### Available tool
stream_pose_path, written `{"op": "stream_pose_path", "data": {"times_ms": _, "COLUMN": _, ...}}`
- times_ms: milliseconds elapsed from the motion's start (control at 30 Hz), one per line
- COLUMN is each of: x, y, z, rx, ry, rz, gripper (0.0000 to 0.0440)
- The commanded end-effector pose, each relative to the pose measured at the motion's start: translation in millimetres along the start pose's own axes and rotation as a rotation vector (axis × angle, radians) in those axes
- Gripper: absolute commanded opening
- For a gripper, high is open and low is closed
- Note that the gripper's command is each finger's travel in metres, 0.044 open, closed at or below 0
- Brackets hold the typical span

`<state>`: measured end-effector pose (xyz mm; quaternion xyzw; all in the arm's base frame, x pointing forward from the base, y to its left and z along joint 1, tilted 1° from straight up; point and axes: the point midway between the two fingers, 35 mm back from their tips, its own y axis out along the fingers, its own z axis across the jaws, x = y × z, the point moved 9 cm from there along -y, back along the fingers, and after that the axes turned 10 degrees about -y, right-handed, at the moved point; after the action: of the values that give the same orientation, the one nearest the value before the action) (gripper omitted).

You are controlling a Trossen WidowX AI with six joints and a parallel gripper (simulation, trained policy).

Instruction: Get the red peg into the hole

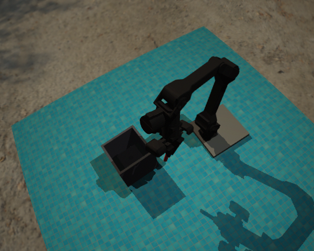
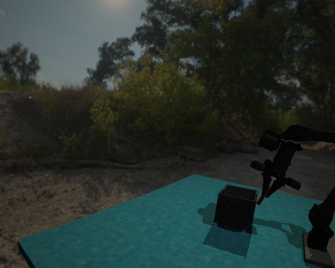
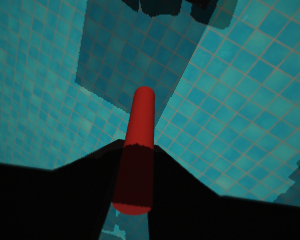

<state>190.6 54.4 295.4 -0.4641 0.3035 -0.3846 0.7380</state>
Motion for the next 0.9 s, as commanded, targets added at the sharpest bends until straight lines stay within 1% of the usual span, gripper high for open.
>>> {"op": "stream_pose_path", "data": {"times_ms": 0, "x": 7.8, "y": -4.8, "z": 1.7, "rx": -0.005, "ry": 0.006, "rz": -0.032, "gripper": 0.0000}}
{"op": "stream_pose_path", "data": {"times_ms": 400, "x": 47.5, "y": -12.3, "z": 6.9, "rx": -0.054, "ry": 0.066, "rz": -0.108, "gripper": 0.0000}}
{"op": "stream_pose_path", "data": {"times_ms": 867, "x": 95.4, "y": -7.7, "z": 11.7, "rx": -0.101, "ry": 0.116, "rz": -0.125, "gripper": 0.0000}}
